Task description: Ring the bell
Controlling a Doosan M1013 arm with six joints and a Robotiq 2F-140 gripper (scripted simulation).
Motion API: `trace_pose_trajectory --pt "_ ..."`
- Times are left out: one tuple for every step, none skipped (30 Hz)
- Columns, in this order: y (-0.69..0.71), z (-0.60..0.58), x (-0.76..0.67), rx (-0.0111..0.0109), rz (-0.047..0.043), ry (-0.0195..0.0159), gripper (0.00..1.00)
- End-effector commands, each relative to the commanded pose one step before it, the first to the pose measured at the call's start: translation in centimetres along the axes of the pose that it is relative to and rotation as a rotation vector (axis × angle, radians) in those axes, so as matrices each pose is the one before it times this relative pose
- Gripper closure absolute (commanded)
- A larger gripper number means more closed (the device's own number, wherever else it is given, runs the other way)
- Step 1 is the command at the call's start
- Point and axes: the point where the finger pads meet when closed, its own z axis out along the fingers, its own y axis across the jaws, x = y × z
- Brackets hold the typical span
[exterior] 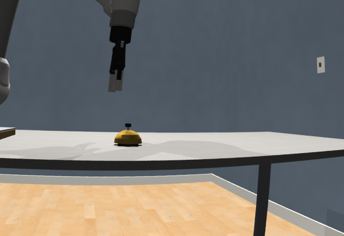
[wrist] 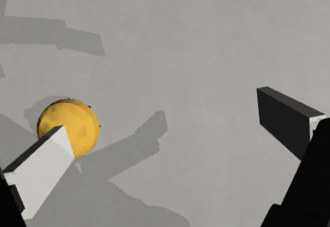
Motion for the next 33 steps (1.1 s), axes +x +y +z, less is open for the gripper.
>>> trace_pose_trajectory --pt "-1.692 0.098 -0.670 0.00084 0.02194 -0.00917 0.00" --pt "-2.115 0.093 -0.581 0.00309 0.02835 -0.01103 0.00" --pt "-1.645 0.083 -0.439 0.00262 0.02181 -0.00837 0.00" --pt "-0.624 0.035 -0.166 0.00104 0.00823 -0.00313 0.00" --pt "-0.993 0.057 -0.258 0.00171 0.01303 -0.00493 0.00" --pt "-1.210 0.073 -0.304 0.00217 0.01576 -0.00592 0.00" --pt "-1.189 0.076 -0.291 0.00222 0.01539 -0.00573 0.00" --pt "-1.124 0.076 -0.268 0.00218 0.01444 -0.00533 0.00" --pt "-0.899 0.063 -0.210 0.00180 0.01149 -0.00421 0.00" --pt "-0.685 0.050 -0.158 0.00140 0.00872 -0.00318 0.00" --pt "-0.490 0.037 -0.112 0.00102 0.00621 -0.00225 0.00" --pt "-0.318 0.024 -0.072 0.00067 0.00403 -0.00146 0.00" --pt "-0.178 0.014 -0.040 0.00038 0.00225 -0.00081 0.00" --pt "-0.075 0.006 -0.017 0.00016 0.00095 -0.00034 0.00" --pt "-0.016 0.001 -0.004 0.00004 0.00021 -0.00007 0.00" --pt "-0.001 0.000 0.000 0.00000 0.00002 -0.00001 0.00" --pt "0.000 0.000 0.000 0.00000 0.00000 0.00000 0.00" --pt "0.000 0.000 0.000 0.00000 0.00000 0.00000 0.00" --pt "0.000 0.000 0.000 0.00000 0.00000 0.00000 1.00" --pt "0.000 0.000 0.000 0.00000 0.00000 0.00000 1.00" --pt "0.000 0.000 0.000 0.00000 0.00000 0.00000 1.00" --pt "0.000 0.000 0.000 0.00000 0.00000 0.00000 1.00" --pt "0.000 0.000 0.000 0.00000 0.00000 0.00000 1.00" --pt "0.000 0.000 0.000 0.00000 0.00000 0.00000 1.00" --pt "0.000 0.000 0.000 0.00000 0.00000 0.00000 1.00" --pt "0.000 0.000 0.000 0.00000 0.00000 0.00000 1.00" --pt "0.000 0.000 0.000 0.00000 0.00000 0.00000 1.00" --pt "0.000 0.000 0.000 0.00000 0.00000 0.00000 1.00" --pt "0.000 0.000 0.000 0.00000 0.00000 0.00000 1.00" --pt "0.000 0.000 0.000 0.00000 0.00000 0.00000 1.00" --pt "0.000 0.000 0.000 0.00000 0.00000 0.00000 1.00" --pt "0.000 0.000 0.000 0.00000 0.00000 0.00000 1.00" --pt "0.000 0.000 0.000 0.00000 0.00000 0.00000 1.00"
